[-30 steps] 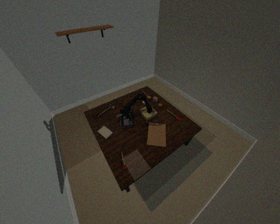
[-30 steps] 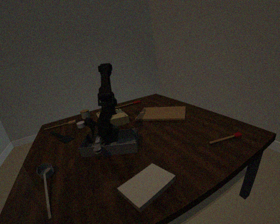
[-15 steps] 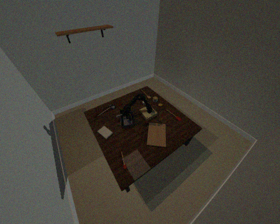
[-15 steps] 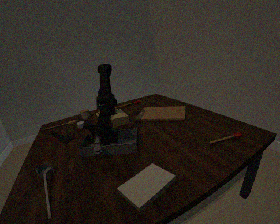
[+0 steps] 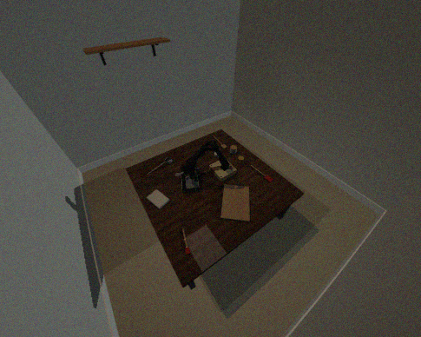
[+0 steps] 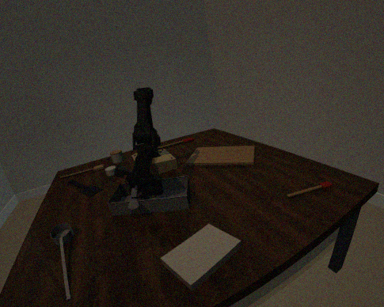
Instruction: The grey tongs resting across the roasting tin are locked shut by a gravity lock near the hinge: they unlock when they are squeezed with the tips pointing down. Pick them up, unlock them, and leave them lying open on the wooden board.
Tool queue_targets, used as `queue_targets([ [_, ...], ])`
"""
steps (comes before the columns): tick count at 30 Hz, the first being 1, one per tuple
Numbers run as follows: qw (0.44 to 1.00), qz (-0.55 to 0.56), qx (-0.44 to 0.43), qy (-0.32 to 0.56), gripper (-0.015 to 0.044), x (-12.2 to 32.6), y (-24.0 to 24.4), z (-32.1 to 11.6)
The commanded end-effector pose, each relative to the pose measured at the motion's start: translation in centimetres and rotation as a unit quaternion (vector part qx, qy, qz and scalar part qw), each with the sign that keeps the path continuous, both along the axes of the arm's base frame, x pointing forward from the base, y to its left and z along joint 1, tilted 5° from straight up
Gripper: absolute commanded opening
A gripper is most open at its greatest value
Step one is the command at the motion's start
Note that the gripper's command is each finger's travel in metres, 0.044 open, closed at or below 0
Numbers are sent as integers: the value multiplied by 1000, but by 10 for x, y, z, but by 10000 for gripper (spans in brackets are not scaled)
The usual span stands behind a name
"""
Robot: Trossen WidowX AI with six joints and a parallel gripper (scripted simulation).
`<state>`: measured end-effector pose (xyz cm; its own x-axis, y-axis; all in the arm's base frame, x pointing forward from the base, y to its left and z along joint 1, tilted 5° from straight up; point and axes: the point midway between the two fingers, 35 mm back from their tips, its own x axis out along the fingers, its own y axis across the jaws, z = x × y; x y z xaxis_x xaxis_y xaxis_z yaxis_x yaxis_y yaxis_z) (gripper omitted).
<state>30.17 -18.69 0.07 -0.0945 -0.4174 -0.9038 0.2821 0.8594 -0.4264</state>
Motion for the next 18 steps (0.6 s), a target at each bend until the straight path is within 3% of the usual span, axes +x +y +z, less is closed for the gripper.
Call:
queue_targets([
  [1, 1000, 0, -1, -1, -89, 0, 0, 1],
  [4, 1000, 0, -1, 0, -150, 1, -2, 17],
  [9, 1000, 0, -1, 3, -150, -3, -5, 74],
  [18, 1000, 1, -1, 3, -150, -3, -5, 77],
])
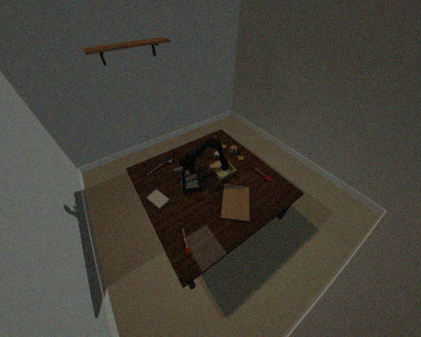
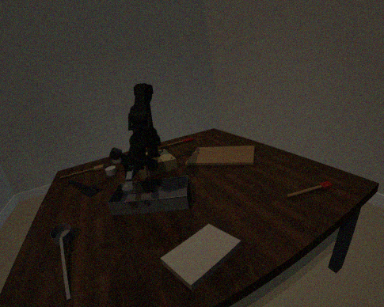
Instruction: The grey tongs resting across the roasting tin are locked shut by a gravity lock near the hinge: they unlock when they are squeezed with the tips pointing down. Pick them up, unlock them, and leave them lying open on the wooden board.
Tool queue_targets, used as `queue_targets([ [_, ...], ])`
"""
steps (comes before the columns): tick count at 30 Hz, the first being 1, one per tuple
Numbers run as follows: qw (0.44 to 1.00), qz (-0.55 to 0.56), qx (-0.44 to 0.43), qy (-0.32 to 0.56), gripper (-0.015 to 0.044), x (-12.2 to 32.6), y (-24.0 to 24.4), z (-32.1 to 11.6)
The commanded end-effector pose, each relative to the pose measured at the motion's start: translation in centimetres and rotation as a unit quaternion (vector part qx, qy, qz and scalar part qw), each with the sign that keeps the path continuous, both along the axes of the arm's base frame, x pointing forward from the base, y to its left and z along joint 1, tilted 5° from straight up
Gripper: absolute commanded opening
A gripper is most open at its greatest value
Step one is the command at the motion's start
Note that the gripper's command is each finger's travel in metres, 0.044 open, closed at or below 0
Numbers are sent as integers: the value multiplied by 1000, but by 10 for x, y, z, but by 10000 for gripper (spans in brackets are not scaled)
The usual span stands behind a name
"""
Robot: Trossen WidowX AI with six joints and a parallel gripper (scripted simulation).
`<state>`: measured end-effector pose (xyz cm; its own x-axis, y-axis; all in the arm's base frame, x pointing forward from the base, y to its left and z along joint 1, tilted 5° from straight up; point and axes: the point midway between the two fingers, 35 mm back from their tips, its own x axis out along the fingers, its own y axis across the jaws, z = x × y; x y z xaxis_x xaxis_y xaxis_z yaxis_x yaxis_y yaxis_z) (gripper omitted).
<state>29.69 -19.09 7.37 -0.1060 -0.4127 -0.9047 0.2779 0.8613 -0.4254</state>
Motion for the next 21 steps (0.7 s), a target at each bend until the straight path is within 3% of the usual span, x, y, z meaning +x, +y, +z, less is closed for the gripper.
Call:
queue_targets([
  [1, 1000, 1, -3, -3, -150, 1, -1, 4],
  [21, 970, 8, 233, -73, -150, 1, 4, 0],
])
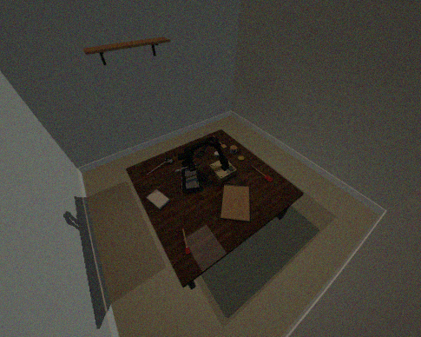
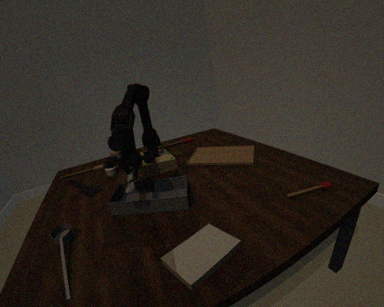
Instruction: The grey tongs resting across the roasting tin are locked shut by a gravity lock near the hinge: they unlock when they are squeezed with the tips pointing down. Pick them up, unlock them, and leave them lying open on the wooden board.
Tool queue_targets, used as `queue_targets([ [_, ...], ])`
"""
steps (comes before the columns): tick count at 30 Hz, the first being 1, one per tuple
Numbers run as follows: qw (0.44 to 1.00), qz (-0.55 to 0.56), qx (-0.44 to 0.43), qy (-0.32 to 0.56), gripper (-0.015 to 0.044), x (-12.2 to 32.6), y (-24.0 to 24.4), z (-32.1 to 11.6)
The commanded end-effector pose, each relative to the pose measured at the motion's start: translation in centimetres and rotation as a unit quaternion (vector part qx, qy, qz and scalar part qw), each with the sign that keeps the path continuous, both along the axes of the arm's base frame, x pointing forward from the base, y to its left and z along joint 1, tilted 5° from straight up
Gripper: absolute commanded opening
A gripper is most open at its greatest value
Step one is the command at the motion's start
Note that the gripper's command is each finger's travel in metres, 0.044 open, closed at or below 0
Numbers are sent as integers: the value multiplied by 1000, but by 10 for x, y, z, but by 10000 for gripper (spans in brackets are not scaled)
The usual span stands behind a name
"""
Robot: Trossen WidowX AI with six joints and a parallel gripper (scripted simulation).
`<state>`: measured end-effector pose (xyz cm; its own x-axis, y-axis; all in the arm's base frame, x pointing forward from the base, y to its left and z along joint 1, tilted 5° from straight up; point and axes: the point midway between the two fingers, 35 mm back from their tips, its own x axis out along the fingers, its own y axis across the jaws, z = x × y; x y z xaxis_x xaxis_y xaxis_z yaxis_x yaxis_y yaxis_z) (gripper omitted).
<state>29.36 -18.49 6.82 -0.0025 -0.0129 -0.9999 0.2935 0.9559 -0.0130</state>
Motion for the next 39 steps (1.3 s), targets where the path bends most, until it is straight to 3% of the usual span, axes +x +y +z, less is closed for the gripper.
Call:
queue_targets([
  [1, 999, 0, 35, -25, -150, 4, -2, 6],
  [14, 999, -23, 36, -20, -150, 8, 9, 4],
  [39, 961, -273, 42, -19, -150, 61, 116, 19],
])
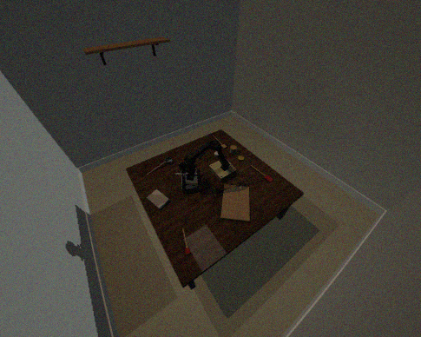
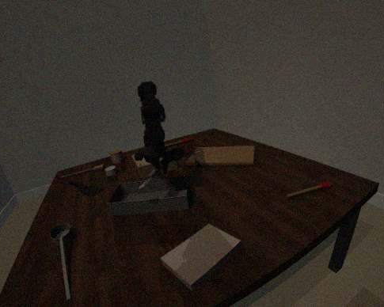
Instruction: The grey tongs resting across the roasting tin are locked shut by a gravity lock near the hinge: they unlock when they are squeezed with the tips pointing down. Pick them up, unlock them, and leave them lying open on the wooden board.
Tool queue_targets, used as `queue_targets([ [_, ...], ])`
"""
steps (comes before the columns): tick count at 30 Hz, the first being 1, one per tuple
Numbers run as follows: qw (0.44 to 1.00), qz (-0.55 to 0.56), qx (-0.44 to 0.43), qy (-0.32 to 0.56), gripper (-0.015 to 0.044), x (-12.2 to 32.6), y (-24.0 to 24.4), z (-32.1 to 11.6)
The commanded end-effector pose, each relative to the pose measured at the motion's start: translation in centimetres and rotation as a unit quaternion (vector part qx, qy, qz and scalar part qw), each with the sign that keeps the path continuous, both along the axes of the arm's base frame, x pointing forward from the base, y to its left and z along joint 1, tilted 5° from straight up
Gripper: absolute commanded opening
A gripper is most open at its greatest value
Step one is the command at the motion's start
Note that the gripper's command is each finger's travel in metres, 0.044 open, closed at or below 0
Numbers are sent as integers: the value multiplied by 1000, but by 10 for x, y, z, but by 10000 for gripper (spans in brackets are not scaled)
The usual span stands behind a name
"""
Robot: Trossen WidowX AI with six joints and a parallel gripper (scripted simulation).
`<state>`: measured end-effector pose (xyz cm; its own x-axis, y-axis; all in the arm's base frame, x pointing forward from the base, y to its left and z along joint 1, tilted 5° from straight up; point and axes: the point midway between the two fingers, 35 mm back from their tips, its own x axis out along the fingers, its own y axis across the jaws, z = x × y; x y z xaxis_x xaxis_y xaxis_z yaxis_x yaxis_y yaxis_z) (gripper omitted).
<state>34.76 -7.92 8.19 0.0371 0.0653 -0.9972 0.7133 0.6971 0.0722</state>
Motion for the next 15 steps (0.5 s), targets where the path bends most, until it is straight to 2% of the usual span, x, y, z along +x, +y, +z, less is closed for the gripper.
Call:
queue_targets([
  [1, 999, -38, -1, -5, -150, 9, 15, 6],
  [15, 982, -188, 11, 4, -150, 21, 80, 13],
])
